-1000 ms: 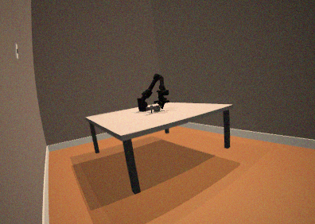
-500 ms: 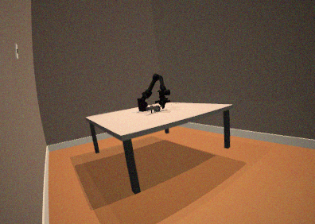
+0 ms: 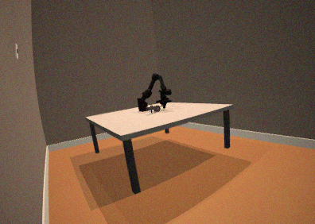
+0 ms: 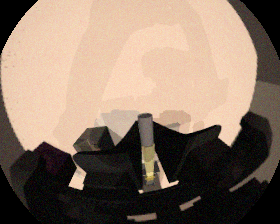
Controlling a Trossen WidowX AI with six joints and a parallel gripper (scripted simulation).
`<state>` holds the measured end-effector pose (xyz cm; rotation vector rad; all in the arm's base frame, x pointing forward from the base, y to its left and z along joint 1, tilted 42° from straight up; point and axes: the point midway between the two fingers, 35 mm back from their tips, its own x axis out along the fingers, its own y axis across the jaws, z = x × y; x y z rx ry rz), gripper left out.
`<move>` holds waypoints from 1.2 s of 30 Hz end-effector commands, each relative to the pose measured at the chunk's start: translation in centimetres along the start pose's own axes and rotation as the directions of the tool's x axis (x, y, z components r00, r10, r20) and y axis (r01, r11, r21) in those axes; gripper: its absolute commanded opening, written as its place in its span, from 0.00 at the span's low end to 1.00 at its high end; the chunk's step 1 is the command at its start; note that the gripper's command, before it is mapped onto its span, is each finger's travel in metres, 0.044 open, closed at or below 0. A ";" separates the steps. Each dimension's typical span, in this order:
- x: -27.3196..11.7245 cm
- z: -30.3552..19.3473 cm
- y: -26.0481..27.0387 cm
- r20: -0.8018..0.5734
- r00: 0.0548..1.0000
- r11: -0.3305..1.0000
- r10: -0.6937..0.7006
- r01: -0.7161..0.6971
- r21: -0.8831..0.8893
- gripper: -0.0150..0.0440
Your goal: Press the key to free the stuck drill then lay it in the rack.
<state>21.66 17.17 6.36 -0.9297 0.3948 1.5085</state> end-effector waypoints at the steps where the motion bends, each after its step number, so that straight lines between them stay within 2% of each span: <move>1: -0.1 0.2 0.0 -0.004 1.000 1.000 -0.002 0.002 0.004 0.25; 36: -2.3 -0.3 0.1 -0.005 1.000 1.000 -0.002 0.002 0.004 0.25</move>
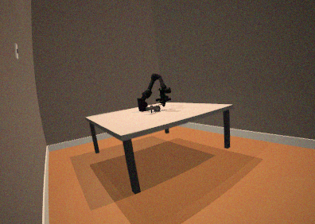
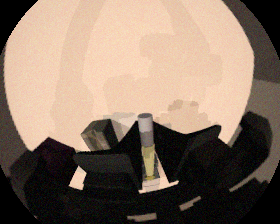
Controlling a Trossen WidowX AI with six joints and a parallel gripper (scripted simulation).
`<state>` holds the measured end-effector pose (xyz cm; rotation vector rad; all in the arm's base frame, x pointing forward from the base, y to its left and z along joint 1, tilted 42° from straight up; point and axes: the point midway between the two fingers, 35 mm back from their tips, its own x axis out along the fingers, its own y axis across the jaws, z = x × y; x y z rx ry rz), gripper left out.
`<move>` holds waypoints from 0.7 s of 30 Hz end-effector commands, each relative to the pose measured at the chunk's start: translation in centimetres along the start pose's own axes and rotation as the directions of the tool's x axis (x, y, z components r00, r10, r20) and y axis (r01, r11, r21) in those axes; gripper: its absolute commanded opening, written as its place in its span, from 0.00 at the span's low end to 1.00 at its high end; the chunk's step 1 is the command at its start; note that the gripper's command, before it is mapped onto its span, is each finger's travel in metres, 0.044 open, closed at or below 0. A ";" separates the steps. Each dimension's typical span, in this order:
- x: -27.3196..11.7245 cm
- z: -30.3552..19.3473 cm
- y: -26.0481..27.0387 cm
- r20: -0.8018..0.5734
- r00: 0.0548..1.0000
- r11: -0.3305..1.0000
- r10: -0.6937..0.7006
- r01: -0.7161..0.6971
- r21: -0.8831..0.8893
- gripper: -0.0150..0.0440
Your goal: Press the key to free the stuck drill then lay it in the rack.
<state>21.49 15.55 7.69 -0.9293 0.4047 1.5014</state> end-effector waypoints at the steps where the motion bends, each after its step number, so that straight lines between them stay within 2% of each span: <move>1: -0.3 0.0 0.0 0.002 1.000 1.000 0.000 0.000 -0.004 0.25; 21: -1.5 -0.1 0.0 0.001 1.000 1.000 0.000 0.000 -0.004 0.25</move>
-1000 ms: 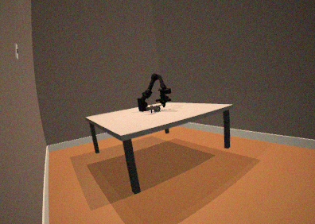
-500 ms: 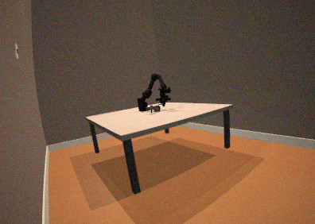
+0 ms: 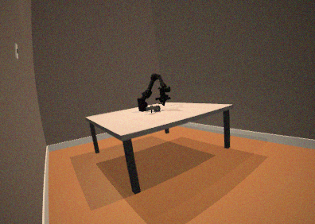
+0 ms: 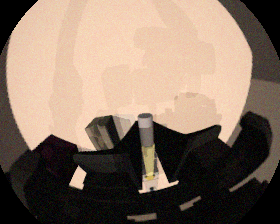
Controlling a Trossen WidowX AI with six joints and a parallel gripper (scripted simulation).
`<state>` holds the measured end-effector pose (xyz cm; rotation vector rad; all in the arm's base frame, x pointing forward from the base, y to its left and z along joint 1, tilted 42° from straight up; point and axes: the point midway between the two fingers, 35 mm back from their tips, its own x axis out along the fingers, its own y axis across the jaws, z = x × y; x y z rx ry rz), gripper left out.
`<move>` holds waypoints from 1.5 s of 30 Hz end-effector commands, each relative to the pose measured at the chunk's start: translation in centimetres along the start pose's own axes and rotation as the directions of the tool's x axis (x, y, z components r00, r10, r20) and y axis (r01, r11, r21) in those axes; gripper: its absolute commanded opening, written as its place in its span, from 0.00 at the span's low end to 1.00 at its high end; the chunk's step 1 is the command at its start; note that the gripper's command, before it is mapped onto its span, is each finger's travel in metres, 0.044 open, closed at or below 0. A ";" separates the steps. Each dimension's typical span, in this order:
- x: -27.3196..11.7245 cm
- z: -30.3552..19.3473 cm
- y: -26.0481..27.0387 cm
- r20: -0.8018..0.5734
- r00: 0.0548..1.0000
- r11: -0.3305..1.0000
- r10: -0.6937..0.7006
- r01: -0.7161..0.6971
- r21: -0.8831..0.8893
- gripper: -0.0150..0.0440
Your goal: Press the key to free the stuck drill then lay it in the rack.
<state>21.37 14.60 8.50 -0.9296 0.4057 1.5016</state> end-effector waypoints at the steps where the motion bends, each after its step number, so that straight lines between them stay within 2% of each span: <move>1: -0.3 0.1 0.0 0.002 1.000 1.000 -0.001 0.001 -0.005 0.25; 15: -1.0 0.1 0.0 0.002 1.000 1.000 -0.001 0.001 -0.005 0.25; 45: -1.3 1.3 4.6 0.002 1.000 1.000 0.001 -0.001 -0.003 0.25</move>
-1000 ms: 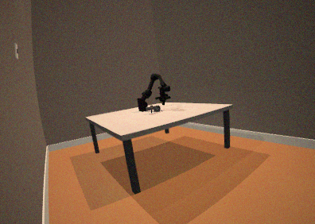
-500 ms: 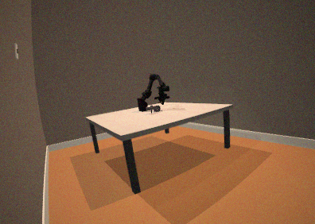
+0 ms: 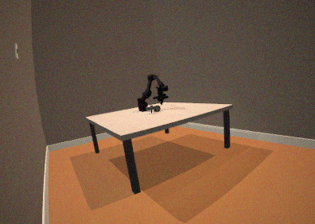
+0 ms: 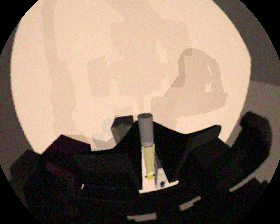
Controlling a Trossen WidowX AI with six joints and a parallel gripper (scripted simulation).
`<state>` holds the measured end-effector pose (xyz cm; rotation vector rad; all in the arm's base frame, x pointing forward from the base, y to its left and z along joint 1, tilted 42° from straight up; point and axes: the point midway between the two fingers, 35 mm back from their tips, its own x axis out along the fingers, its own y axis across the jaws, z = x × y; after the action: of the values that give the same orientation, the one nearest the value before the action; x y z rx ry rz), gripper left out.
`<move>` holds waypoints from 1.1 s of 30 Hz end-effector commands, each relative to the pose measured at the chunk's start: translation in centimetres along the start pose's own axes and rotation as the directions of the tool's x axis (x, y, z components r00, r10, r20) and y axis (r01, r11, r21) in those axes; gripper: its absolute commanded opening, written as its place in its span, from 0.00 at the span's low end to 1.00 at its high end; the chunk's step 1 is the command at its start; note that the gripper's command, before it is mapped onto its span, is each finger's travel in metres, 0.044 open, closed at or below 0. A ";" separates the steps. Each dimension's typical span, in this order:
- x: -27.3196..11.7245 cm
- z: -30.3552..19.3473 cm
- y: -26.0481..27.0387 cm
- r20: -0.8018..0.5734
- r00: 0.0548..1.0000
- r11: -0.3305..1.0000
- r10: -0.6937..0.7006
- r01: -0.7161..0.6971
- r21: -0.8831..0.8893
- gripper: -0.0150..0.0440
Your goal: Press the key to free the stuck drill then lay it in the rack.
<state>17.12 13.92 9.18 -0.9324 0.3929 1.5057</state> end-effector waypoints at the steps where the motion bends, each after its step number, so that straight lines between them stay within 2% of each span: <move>1: 0.0 0.1 0.8 -0.004 1.000 1.000 0.003 -0.003 0.007 0.25; 20: -0.1 0.4 3.5 -0.004 1.000 1.000 0.004 -0.004 0.008 0.25; 33: 2.0 0.4 3.4 -0.003 1.000 1.000 0.004 -0.004 0.008 0.25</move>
<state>13.99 14.71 7.59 -0.9306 0.3926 1.5069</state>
